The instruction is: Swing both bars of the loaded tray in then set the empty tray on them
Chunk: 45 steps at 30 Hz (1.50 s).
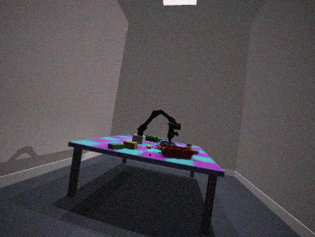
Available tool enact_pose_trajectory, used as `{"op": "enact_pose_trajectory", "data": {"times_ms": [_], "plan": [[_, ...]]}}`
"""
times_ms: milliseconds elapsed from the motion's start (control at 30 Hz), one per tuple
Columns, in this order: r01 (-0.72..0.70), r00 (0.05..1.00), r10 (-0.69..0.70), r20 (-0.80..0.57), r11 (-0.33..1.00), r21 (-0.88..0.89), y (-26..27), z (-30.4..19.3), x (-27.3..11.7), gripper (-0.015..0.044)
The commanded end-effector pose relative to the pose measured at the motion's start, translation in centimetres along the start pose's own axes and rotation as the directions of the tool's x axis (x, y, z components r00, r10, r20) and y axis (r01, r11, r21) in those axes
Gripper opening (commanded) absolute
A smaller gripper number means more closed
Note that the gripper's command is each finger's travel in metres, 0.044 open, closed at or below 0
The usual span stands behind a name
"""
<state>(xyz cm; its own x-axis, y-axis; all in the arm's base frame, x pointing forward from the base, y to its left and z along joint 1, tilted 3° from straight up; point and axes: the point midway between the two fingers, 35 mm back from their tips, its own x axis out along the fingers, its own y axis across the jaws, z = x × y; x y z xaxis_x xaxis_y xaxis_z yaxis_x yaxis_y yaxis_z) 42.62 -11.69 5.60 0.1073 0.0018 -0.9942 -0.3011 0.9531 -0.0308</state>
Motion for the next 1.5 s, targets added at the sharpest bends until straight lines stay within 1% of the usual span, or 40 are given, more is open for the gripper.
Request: {"op": "enact_pose_trajectory", "data": {"times_ms": [0, 100, 167, 500, 600, 767, 1033, 1267, 1467], "plan": [[-0.017, 1.0, 0.017, -0.019, 1.0, -0.002, 0.3, -0.4, 2.5, 0.009], [-0.017, 1.0, 0.017, -0.019, 1.0, -0.002, 0.4, -0.5, 4.1, 0.009], [-0.017, 1.0, 0.017, -0.019, 1.0, -0.002, 0.4, -0.5, 4.4, 0.009], [-0.017, 1.0, 0.017, -0.019, 1.0, -0.002, 0.4, -0.5, 4.4, 0.009], [-0.017, 1.0, 0.017, -0.019, 1.0, -0.002, 0.7, -0.5, 3.8, 0.009], [-0.018, 1.0, 0.018, -0.019, 1.0, -0.002, 1.8, -0.5, 1.9, 0.009], [-0.02, 1.0, 0.02, -0.018, 1.0, -0.002, 4.0, -0.5, 0.9, 0.009], [-0.021, 1.0, 0.021, -0.018, 1.0, -0.002, 5.9, -0.5, 1.2, 0.009], [-0.023, 1.0, 0.022, -0.018, 1.0, -0.002, 7.8, -0.5, 2.8, 0.009]]}}
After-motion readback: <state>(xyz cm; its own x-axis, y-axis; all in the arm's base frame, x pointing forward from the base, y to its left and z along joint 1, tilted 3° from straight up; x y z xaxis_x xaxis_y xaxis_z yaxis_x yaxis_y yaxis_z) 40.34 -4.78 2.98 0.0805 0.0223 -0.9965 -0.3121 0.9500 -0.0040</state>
